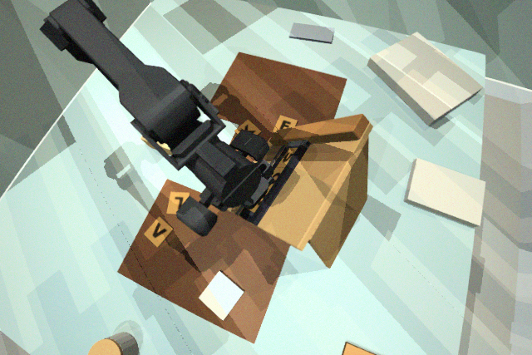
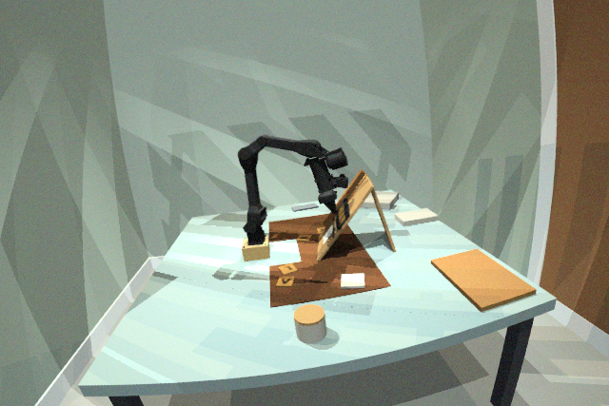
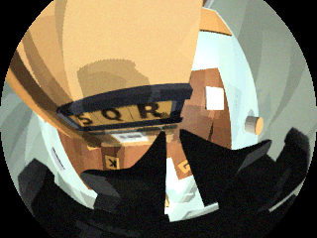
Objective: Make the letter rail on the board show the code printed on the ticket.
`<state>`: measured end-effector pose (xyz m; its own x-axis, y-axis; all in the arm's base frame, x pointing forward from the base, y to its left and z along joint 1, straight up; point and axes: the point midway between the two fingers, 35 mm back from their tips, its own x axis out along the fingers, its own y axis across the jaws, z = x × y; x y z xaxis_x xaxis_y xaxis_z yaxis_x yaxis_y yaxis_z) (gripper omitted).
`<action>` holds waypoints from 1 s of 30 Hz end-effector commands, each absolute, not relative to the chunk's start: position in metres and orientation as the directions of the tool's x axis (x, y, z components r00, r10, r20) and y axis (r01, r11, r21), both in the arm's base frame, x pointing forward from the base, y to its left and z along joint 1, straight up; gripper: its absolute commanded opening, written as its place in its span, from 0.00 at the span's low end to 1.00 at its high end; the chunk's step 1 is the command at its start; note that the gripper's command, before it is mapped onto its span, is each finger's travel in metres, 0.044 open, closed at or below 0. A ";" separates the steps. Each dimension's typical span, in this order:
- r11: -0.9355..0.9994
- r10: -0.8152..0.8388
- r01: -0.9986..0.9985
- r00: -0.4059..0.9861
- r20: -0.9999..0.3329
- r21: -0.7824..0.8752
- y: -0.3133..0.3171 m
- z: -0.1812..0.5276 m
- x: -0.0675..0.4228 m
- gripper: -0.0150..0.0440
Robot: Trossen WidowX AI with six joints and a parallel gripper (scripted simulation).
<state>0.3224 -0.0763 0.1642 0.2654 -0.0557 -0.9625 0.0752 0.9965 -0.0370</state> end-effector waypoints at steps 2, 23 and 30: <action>0.994 -0.106 0.068 0.433 -0.895 -0.085 -0.036 0.201 0.303 0.61; 0.998 -0.053 0.070 0.785 -0.617 0.004 0.023 0.253 0.233 1.00; 0.998 -0.053 0.070 0.785 -0.617 0.004 0.023 0.253 0.233 1.00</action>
